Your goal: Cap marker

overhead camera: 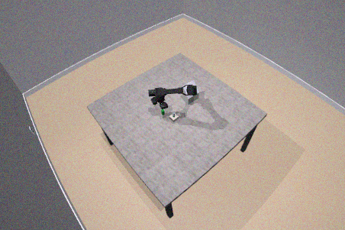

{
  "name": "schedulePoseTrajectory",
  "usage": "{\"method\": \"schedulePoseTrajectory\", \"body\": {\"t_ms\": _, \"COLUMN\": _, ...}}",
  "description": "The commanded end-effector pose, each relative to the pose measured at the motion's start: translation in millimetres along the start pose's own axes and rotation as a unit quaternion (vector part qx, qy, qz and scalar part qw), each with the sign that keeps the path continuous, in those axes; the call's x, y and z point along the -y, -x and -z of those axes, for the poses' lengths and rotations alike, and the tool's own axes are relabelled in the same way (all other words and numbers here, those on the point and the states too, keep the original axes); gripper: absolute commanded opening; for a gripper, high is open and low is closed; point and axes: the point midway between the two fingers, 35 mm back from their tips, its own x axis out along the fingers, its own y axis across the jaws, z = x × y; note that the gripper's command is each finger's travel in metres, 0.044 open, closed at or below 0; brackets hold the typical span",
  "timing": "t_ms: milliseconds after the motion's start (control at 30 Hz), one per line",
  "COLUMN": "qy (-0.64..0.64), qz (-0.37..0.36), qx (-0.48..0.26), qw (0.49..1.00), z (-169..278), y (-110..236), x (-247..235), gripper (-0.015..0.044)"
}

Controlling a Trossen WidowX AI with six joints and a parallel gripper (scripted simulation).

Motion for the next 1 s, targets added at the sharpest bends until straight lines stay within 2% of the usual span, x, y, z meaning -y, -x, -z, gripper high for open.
{"method": "schedulePoseTrajectory", "body": {"t_ms": 0, "qy": -0.003, "qz": -0.005, "qx": -0.012, "qw": 1.0, "z": 6.4, "y": -27.3, "x": -3.1, "gripper": 0.0247}}
{"method": "schedulePoseTrajectory", "body": {"t_ms": 967, "qy": -0.003, "qz": -0.005, "qx": -0.012, "qw": 1.0, "z": 5.1, "y": -69.2, "x": -5.0, "gripper": 0.0247}}
